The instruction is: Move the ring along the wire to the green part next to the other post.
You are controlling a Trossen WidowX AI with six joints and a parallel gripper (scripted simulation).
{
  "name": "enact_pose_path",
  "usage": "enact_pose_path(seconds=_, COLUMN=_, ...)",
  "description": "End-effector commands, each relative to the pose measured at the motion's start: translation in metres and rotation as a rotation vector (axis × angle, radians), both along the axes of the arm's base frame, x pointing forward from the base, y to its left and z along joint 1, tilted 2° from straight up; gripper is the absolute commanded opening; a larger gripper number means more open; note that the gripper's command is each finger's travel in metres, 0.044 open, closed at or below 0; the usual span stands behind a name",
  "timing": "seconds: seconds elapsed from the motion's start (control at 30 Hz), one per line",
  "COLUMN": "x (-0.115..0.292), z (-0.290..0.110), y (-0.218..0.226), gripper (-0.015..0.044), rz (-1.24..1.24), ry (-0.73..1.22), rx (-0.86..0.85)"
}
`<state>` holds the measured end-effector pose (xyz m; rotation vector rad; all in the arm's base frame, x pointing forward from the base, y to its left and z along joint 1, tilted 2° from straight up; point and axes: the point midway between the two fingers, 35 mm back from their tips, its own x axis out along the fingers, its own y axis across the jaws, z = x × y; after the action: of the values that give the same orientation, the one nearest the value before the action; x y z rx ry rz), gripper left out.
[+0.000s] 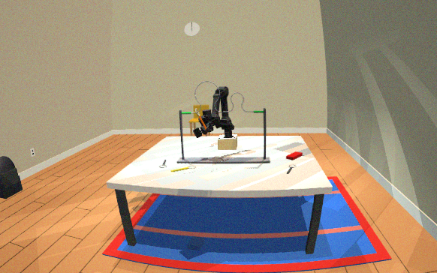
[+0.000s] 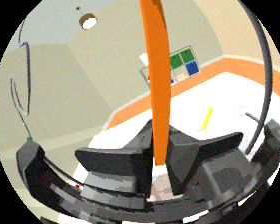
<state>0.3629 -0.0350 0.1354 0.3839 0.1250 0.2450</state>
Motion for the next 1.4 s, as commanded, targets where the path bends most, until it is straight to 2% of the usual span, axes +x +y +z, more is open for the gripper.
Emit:
enact_pose_path(seconds=0.0, x=-0.006, z=0.005, y=0.006, gripper=-0.0150, rz=0.005, ry=0.029, rx=0.043)
enact_pose_path(seconds=0.63, x=-0.044, z=0.038, y=0.041, gripper=-0.0150, rz=0.137, ry=0.280, rx=0.310)
enact_pose_path(seconds=1.17, x=-0.078, z=0.087, y=0.058, gripper=-0.0150, rz=0.334, ry=0.500, rx=0.583)
enact_pose_path(seconds=1.37, x=-0.082, z=0.105, y=0.064, gripper=-0.0150, rz=0.370, ry=0.520, rx=0.700)
